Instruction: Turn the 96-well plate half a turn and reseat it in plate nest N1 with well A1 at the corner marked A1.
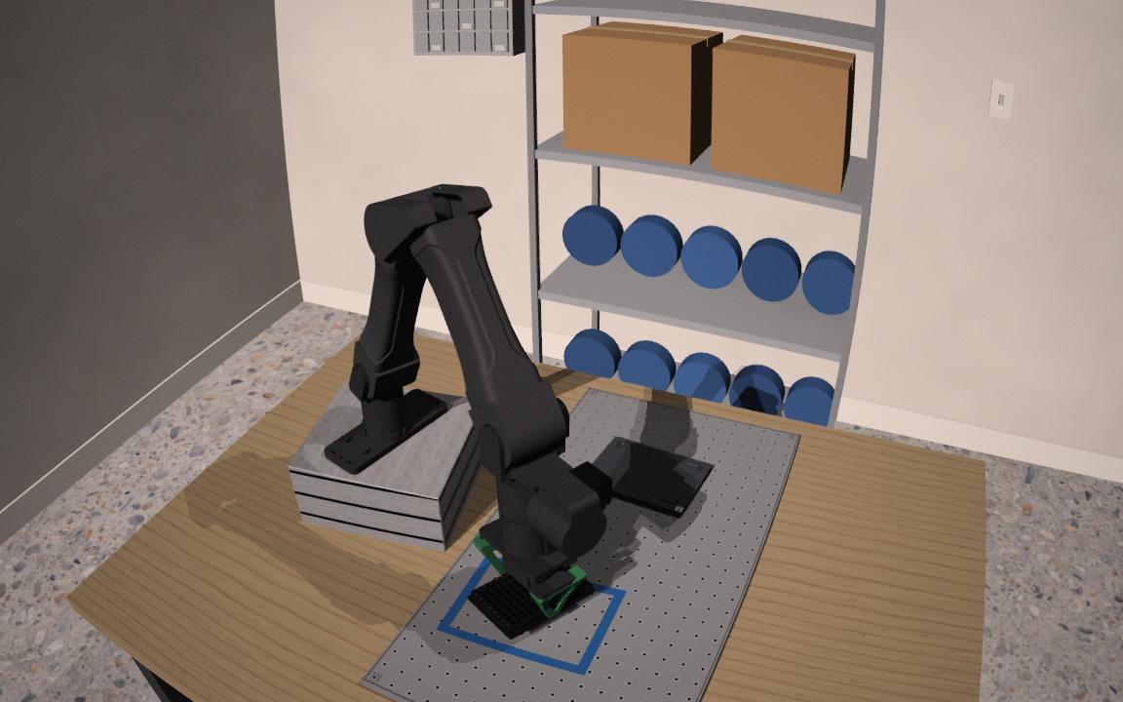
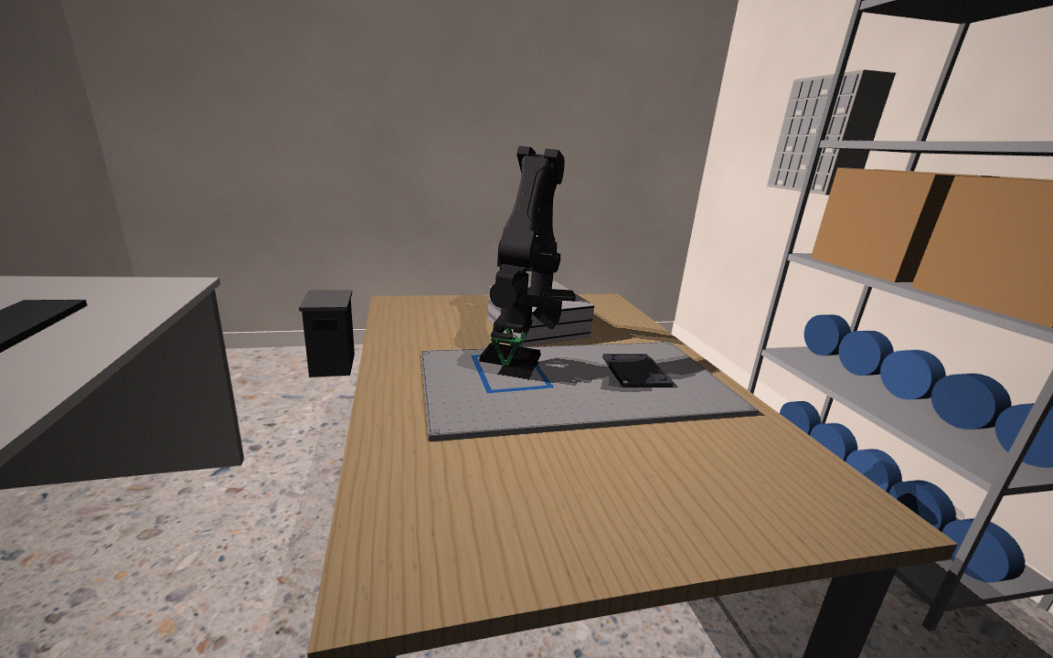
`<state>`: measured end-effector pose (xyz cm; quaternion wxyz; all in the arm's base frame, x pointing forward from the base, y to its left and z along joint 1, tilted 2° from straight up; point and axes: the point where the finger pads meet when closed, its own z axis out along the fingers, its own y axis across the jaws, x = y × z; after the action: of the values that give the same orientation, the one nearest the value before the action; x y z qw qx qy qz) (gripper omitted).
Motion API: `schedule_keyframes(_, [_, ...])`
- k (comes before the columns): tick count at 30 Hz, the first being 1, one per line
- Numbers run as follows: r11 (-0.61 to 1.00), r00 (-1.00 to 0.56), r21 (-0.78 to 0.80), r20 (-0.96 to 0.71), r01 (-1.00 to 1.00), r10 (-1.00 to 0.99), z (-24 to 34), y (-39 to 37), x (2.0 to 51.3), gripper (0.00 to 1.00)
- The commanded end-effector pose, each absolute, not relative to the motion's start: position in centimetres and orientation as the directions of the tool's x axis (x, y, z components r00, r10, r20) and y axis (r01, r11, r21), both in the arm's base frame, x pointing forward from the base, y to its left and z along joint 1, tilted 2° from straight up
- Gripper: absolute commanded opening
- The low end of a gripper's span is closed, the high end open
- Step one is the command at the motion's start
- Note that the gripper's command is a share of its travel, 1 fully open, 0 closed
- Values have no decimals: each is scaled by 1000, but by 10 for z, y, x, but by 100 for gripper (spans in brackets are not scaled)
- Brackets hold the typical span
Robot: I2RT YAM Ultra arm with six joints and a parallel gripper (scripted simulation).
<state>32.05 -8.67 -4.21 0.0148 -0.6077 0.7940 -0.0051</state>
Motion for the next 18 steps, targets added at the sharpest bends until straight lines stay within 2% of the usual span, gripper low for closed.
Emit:
schedule_keyframes(1, [262, -261, -36, -21, -964, -965, -40, -87, 323, 0])
schedule_keyframes(18, [262, -261, -36, -21, -964, -965, -50, -86, 323, 0])
